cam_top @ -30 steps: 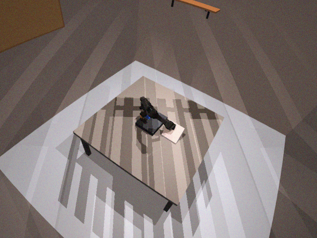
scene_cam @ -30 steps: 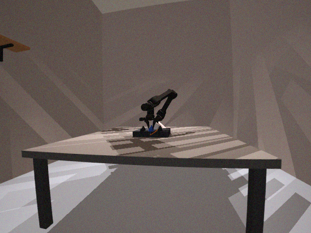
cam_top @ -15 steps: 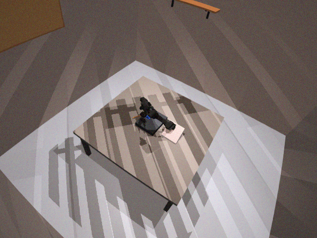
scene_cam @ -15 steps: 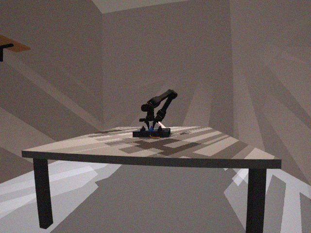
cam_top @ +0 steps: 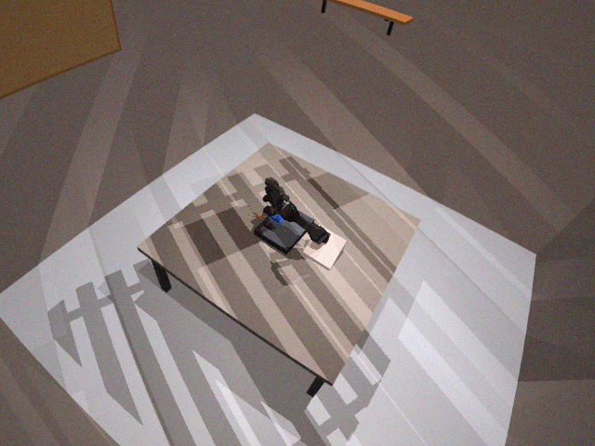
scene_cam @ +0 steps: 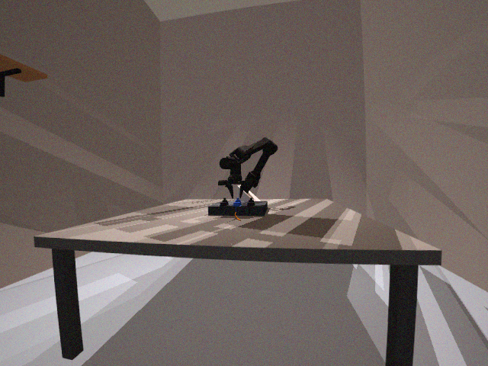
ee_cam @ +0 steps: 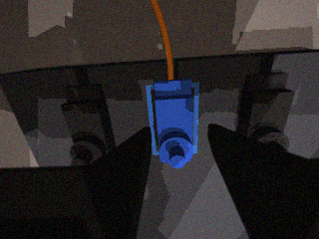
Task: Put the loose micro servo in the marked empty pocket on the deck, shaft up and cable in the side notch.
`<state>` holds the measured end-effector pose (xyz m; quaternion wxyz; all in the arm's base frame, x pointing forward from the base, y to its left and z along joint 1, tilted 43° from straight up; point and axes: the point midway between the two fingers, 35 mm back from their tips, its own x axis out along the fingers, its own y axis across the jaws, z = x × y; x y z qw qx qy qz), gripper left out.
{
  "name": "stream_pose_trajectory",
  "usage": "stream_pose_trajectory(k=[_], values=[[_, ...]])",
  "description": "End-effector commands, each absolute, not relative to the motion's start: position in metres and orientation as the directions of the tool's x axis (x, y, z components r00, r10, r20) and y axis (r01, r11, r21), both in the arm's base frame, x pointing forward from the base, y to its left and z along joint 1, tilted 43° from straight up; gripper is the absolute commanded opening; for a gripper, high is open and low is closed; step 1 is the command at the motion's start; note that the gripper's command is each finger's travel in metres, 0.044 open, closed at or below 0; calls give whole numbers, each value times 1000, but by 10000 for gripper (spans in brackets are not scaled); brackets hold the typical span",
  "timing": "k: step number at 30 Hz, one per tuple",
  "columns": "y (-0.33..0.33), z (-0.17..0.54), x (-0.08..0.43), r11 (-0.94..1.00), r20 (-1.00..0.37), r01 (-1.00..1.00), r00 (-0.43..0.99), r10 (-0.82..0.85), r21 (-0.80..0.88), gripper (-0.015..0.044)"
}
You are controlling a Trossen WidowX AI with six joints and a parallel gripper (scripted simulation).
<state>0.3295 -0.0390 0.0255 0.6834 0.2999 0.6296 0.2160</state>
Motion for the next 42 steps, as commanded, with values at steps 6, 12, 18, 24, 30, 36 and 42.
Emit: stream_pose_trajectory(k=[6, 12, 18, 24, 30, 36, 42], values=[[-64, 53, 268, 736, -741, 86, 111, 663, 671, 371], [-69, 72, 217, 733, -737, 83, 107, 667, 675, 440], [-71, 74, 217, 733, -737, 84, 107, 667, 675, 440], [-97, 101, 215, 728, -734, 89, 109, 671, 679, 440], [-101, 105, 214, 728, -733, 90, 109, 672, 680, 440], [-101, 105, 214, 728, -733, 90, 109, 672, 680, 440], [-101, 105, 214, 728, -733, 90, 109, 672, 680, 440]])
